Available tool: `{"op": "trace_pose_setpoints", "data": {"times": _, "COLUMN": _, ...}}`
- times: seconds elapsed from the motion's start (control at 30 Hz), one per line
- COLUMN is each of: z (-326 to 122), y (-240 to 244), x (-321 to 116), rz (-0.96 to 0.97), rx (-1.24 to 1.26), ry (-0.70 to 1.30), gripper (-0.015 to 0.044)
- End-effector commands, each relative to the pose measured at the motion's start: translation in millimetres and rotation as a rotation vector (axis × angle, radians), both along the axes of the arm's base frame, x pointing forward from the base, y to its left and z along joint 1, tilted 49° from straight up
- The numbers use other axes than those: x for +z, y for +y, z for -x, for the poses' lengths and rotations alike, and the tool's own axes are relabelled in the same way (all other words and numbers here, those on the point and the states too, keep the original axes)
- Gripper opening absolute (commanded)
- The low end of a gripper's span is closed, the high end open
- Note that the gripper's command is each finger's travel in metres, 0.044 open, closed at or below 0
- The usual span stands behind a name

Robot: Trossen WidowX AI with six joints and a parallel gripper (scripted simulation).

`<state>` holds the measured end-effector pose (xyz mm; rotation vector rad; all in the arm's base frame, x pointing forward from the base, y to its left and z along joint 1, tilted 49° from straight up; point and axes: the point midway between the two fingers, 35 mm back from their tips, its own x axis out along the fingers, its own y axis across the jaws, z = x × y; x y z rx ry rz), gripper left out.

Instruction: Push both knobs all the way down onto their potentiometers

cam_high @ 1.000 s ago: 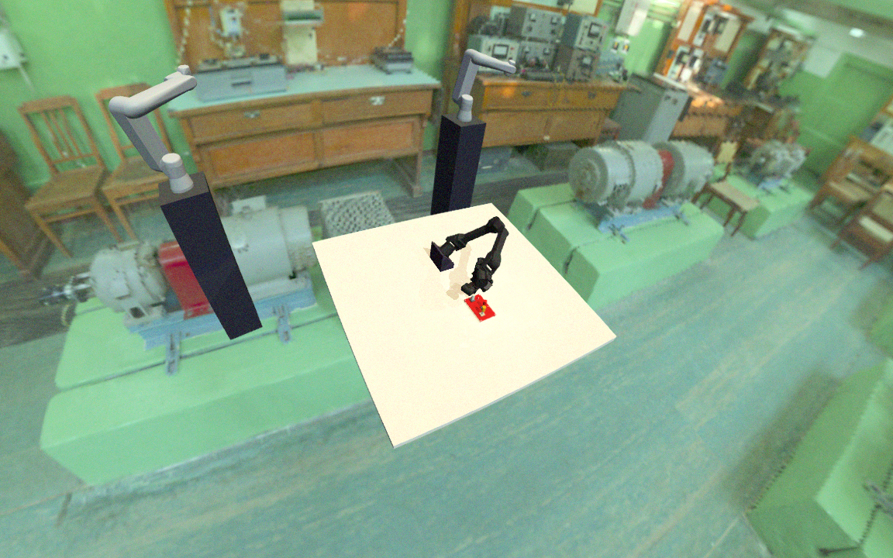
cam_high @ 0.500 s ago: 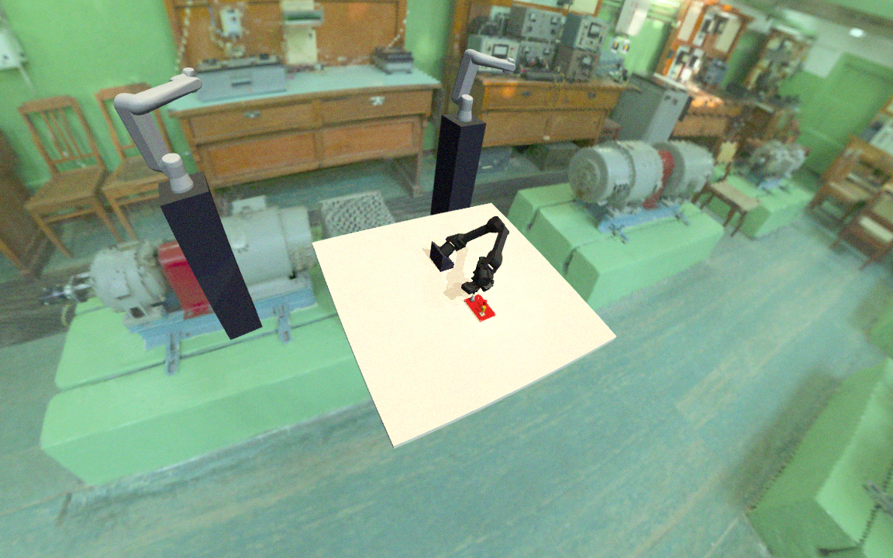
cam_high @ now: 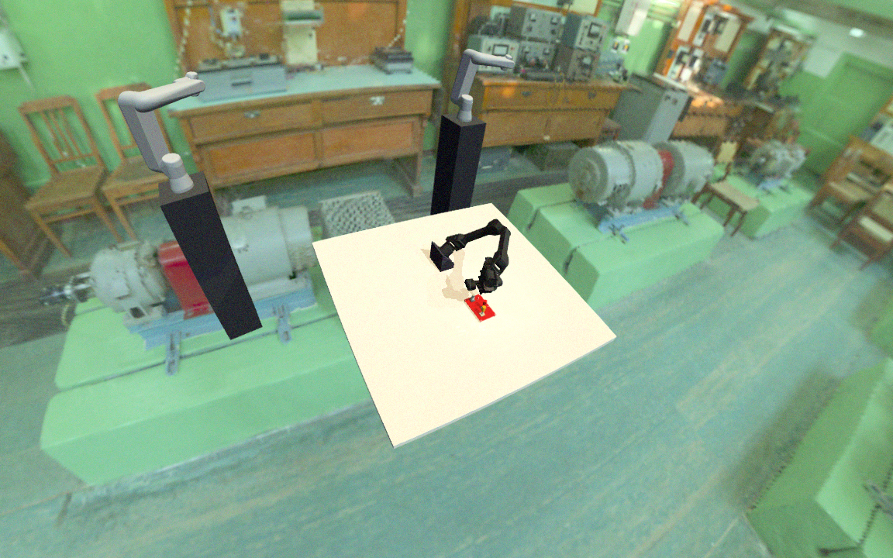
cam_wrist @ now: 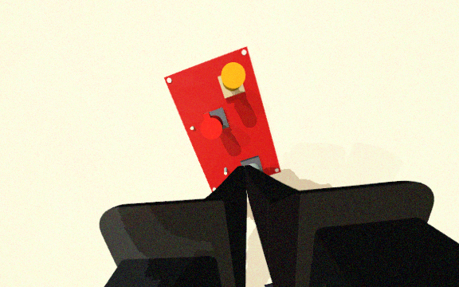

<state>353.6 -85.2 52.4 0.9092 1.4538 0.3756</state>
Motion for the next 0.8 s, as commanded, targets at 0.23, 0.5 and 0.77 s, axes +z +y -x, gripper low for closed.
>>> {"op": "trace_pose_setpoints", "data": {"times": 0.23, "z": -23, "y": -7, "x": 18, "rz": -0.069, "rx": -0.246, "ry": 0.261, "gripper": 0.0}}
{"op": "trace_pose_setpoints", "data": {"times": 0.5, "z": -31, "y": -9, "x": 24, "rz": -0.096, "rx": -0.345, "ry": 0.372, "gripper": 0.0}}
{"op": "trace_pose_setpoints", "data": {"times": 0.77, "z": -33, "y": 6, "x": 11, "rz": -0.097, "rx": -0.345, "ry": 0.371, "gripper": 0.0}}
